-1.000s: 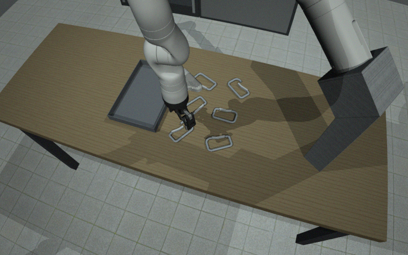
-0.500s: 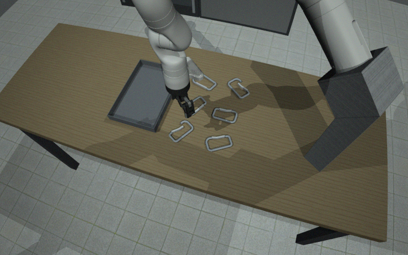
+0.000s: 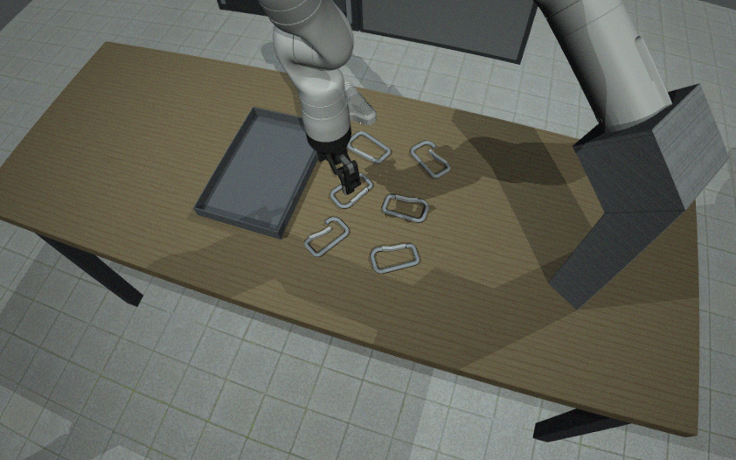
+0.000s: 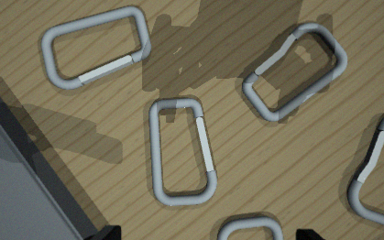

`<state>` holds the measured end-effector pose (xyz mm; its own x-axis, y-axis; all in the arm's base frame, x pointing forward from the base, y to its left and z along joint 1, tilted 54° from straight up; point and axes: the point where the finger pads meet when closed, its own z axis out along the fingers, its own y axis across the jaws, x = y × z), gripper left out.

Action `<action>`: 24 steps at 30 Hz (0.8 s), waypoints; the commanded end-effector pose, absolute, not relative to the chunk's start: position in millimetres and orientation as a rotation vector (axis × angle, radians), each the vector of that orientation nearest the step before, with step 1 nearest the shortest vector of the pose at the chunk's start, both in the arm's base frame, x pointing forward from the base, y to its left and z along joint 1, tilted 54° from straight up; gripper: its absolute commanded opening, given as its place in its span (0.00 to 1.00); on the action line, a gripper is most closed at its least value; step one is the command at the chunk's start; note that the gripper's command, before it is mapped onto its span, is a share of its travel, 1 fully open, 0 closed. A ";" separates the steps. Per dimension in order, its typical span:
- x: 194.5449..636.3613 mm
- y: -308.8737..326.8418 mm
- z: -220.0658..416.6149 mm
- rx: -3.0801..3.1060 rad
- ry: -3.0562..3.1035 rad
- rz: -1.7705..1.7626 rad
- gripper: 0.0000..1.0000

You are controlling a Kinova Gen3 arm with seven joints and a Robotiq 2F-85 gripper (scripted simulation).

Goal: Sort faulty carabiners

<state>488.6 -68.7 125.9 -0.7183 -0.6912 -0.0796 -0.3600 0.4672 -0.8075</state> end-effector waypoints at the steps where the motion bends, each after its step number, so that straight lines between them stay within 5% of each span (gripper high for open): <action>1: 480.6 -51.1 136.9 -0.884 2.310 -1.109 1.00; 9: 480.6 -51.1 136.9 -0.884 2.310 -1.109 1.00; 10: 443.0 -41.8 166.5 -0.881 2.315 -1.119 1.00; 24: 443.0 -41.8 166.5 -0.881 2.315 -1.119 1.00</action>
